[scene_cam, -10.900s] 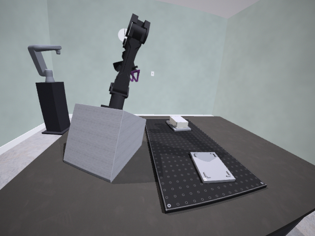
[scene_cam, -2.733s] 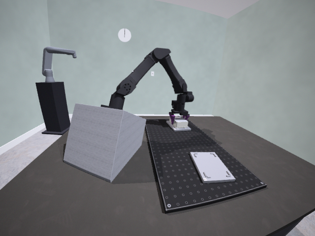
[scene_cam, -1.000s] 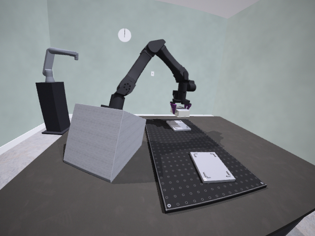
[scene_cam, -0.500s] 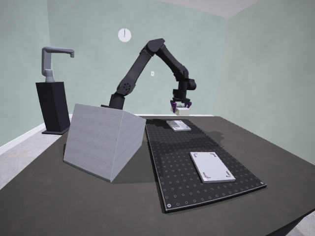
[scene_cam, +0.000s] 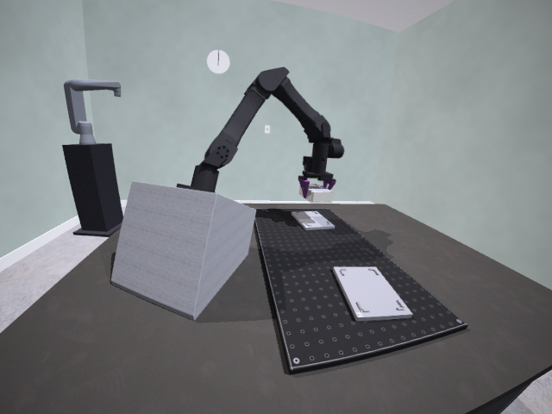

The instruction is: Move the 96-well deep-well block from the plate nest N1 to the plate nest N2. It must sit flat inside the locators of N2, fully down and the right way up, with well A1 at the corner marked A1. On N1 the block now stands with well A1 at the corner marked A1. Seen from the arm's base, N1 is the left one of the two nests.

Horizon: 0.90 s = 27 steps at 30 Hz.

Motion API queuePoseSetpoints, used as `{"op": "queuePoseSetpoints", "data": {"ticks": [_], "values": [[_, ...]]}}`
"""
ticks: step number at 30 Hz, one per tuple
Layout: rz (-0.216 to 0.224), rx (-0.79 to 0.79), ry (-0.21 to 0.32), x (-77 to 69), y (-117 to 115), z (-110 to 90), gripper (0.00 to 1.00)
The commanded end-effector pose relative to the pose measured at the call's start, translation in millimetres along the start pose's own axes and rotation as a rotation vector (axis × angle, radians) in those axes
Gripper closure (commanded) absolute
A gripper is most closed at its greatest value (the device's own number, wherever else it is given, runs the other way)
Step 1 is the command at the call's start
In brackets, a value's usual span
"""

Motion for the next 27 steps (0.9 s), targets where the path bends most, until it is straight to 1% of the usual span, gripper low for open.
{"op": "queuePoseSetpoints", "data": {"ticks": [1, 5, 7, 8, 22, 24, 27], "values": [[-0.009, 0.064, -0.009, -5.5, -2, -6, 1.0], [-0.008, 0.197, -0.009, -5.4, -1, -19, 1.0], [-0.008, 0.197, -0.009, -5.4, -1, -19, 1.0], [-0.008, 0.22, -0.009, -5.3, -1, -22, 1.0], [-0.008, 0.22, -0.007, -4.8, 1, -69, 1.0], [-0.008, 0.22, -0.007, -4.8, 1, -69, 1.0], [-0.008, 0.22, -0.007, -4.7, 1, -79, 1.0]]}}
Point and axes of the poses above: the point where the finger pads meet when closed, its own x axis out along the fingers, its own y axis across the jaws, z = x × y, the point moved 2 cm from there along -x, back along the fingers, and after that the axes turned 3 degrees about x, right-handed, at the moved point
